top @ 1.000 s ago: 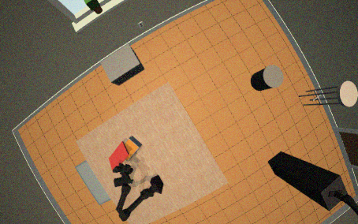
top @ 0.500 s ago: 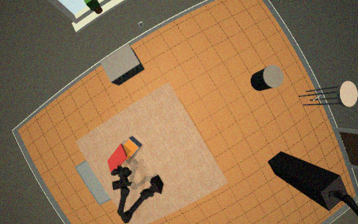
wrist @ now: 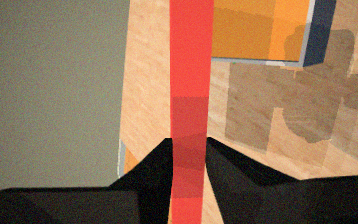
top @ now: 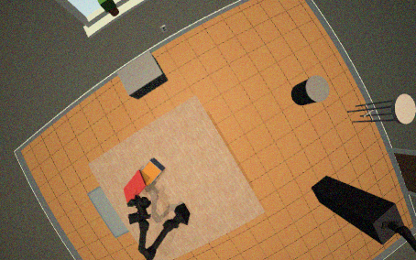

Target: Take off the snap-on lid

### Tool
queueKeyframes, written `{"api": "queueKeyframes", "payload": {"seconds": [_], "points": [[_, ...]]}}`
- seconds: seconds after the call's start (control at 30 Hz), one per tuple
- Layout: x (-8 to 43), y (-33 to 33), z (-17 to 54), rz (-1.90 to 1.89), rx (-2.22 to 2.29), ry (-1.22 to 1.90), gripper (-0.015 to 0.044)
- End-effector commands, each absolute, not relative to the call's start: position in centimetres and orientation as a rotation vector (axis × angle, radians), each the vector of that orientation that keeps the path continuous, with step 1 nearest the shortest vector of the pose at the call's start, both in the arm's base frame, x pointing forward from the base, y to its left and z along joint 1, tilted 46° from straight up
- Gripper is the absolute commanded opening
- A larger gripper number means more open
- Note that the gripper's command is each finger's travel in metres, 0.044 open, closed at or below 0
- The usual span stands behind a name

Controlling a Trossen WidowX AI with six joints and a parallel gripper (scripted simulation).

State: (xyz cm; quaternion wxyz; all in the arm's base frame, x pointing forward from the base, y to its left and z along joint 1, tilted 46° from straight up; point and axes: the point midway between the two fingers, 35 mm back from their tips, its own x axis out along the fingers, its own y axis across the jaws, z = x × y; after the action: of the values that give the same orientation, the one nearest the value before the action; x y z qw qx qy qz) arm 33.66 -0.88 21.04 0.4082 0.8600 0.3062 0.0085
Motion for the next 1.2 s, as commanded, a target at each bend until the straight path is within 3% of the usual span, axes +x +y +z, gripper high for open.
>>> {"api": "queueKeyframes", "payload": {"seconds": [0.0,1.17], "points": [[33.3,-0.4,21.8,0.022,2.167,0.757,0.0000],[30.5,4.3,26.2,0.023,2.169,0.757,0.0000]]}}
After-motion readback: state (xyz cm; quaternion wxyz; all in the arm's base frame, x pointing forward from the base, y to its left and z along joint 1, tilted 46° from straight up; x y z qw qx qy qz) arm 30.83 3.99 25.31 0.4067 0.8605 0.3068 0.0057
